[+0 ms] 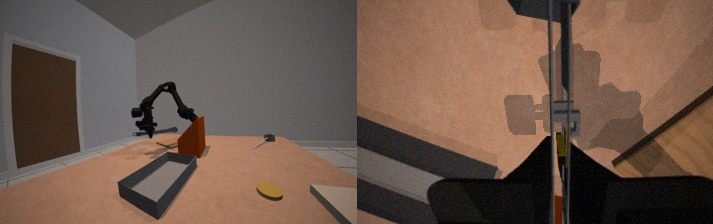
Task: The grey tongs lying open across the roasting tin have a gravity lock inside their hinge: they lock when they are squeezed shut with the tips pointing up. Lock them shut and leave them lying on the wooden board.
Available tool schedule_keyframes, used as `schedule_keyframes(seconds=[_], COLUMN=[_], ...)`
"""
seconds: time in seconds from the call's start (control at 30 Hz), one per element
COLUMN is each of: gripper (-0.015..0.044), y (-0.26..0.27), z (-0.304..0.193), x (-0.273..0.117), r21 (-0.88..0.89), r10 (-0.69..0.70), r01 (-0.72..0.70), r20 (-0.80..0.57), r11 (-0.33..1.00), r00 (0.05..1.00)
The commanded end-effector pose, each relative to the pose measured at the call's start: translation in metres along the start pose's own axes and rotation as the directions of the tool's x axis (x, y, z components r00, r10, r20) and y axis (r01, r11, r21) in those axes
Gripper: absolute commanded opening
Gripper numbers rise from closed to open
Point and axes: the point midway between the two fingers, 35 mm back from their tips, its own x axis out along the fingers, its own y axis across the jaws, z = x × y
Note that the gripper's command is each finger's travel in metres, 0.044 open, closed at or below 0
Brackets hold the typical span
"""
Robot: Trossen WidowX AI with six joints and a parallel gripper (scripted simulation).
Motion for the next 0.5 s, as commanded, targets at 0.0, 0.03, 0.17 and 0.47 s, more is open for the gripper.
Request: schedule_keyframes(seconds=[0.0, 0.03, 0.17, 0.47], gripper=[-0.0150, -0.0150, -0.0150, -0.0150], y=[-0.020, -0.025, -0.045, -0.061], z=[-0.001, -0.001, -0.001, -0.003], x=[-0.005, -0.006, -0.012, -0.013], r21=[-0.041, -0.051, -0.091, -0.129], r10=[0.000, -0.003, -0.014, -0.025], r01=[0.001, 0.004, 0.019, 0.032], r20=[0.020, 0.026, 0.050, 0.054], r11=[0.999, 0.999, 0.996, 0.991], r00=[1.000, 1.000, 0.999, 0.998])
